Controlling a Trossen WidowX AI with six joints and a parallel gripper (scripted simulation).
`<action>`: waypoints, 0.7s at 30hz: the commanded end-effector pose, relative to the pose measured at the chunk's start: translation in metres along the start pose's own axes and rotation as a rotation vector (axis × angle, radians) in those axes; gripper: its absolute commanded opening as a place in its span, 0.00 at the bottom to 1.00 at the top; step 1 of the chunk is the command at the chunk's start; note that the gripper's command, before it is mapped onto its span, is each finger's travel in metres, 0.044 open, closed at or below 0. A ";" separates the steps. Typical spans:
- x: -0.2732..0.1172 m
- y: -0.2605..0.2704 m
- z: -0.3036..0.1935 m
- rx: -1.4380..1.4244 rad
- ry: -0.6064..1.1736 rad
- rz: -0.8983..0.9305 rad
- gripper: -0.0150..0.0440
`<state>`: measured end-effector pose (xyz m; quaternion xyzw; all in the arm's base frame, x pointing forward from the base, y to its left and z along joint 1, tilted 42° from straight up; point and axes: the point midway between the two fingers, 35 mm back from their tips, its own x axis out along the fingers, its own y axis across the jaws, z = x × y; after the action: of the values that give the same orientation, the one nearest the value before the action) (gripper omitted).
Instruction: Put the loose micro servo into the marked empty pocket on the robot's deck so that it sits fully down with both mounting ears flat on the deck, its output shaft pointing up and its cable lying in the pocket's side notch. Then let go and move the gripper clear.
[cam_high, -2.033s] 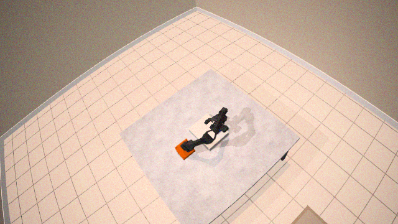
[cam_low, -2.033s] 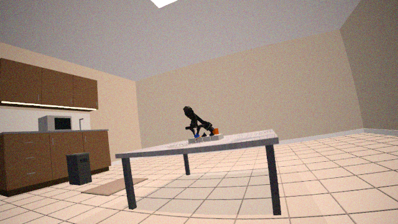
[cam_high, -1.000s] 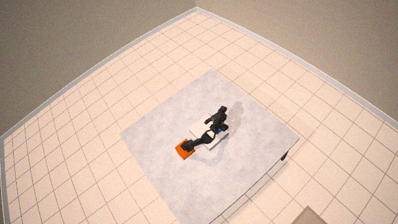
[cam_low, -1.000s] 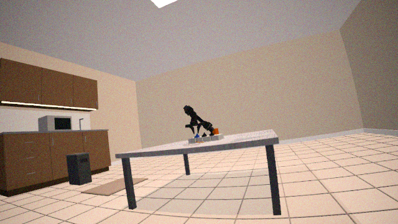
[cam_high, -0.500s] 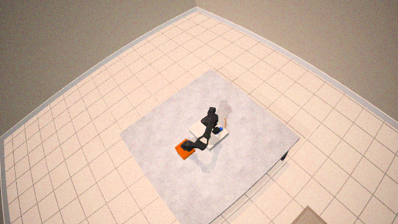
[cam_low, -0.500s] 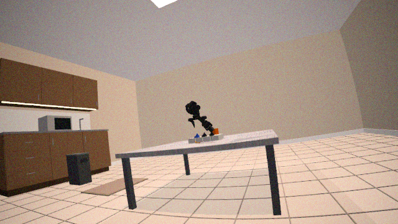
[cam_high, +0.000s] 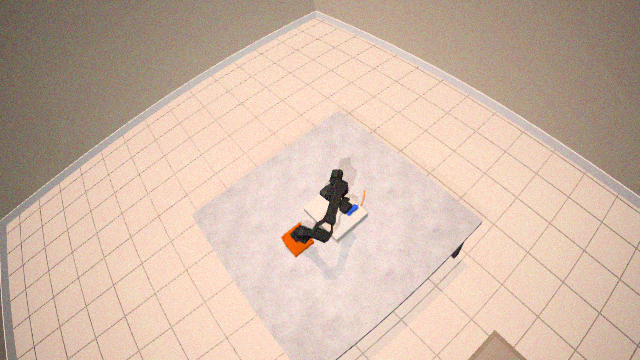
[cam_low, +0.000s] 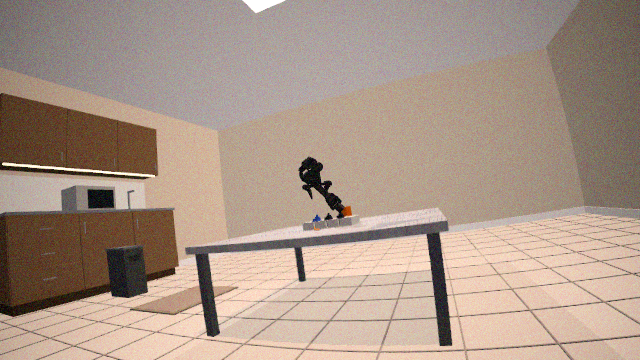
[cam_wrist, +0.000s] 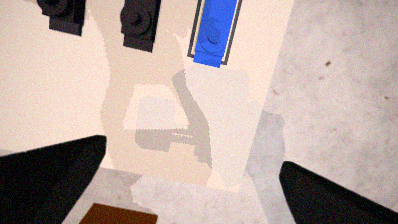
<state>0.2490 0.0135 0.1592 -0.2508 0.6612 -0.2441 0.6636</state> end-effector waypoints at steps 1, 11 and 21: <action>-0.006 0.001 0.000 -0.010 -0.004 0.006 1.00; -0.006 0.001 0.000 -0.010 -0.004 0.006 1.00; -0.006 0.001 0.000 -0.010 -0.004 0.006 1.00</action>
<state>0.2493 0.0175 0.1637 -0.2534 0.6604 -0.2391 0.6652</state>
